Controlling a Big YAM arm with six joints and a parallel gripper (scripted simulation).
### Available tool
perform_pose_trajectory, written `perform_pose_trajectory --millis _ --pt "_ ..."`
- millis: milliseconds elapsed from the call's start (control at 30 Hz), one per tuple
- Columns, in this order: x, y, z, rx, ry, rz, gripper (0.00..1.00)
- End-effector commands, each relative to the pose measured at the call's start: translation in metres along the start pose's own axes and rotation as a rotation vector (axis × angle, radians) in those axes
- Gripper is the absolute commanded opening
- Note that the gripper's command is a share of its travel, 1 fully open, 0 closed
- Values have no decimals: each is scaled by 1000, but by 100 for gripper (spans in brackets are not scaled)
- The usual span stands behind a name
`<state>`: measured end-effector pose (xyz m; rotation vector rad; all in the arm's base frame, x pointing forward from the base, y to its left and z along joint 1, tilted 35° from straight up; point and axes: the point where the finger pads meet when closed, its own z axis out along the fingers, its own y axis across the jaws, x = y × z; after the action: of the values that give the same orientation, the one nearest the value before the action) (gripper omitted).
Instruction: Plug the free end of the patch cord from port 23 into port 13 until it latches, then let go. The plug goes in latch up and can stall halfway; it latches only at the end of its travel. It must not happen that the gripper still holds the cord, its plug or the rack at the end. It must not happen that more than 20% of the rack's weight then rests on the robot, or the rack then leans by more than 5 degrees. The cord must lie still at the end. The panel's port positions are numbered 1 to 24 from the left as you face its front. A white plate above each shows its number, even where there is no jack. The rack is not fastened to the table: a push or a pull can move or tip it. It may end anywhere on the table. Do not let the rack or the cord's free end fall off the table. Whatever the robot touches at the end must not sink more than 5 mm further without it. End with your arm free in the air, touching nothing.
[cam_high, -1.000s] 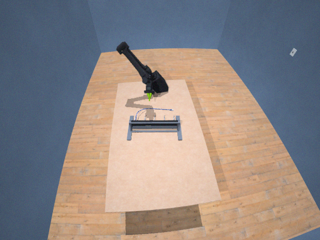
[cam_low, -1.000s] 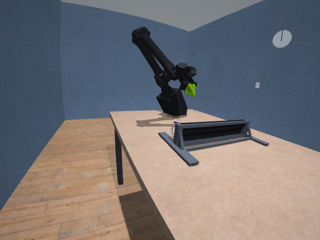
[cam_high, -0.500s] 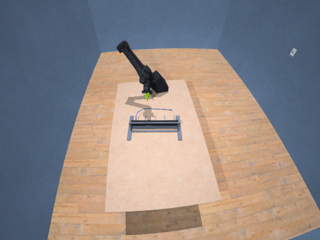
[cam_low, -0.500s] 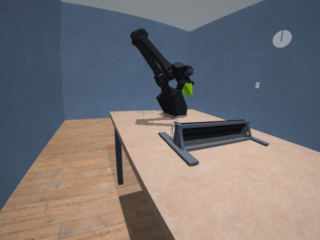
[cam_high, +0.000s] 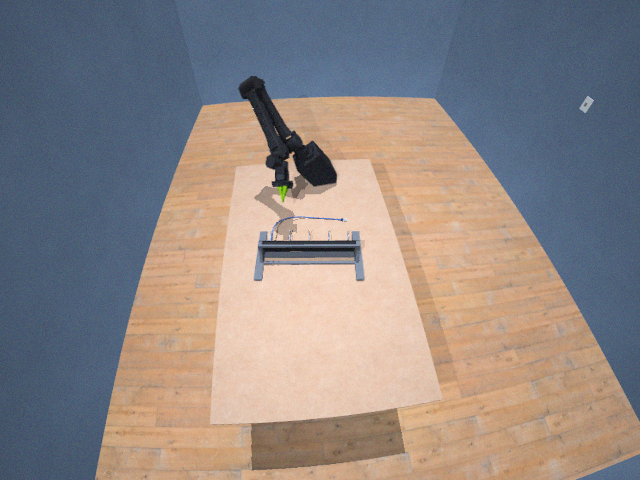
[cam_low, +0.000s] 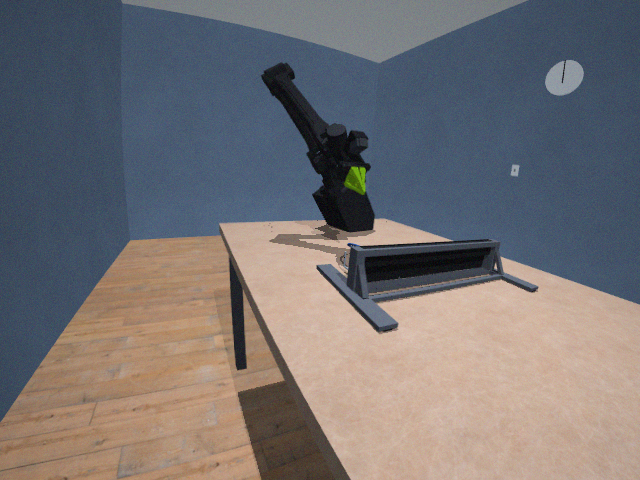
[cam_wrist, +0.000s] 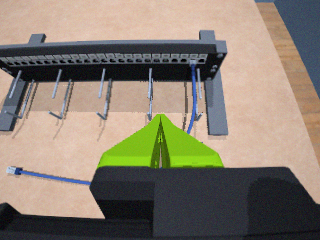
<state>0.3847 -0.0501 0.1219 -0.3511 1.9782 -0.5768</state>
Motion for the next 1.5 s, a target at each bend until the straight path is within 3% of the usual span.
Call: perform_pose_trajectory --millis 0,367,567,833,900,1267,1467 --pt "-30 -32 4 50 -47 -3 0" --pt "-30 -38 4 52 -47 -3 0" --pt "-31 -38 16 55 -52 0 0" --pt "-29 -38 58 55 -53 -3 0" --pt "-29 -38 58 55 -53 -3 0" --pt "-25 -38 135 52 -48 -6 0" --pt "-24 -37 148 52 -46 -5 0"
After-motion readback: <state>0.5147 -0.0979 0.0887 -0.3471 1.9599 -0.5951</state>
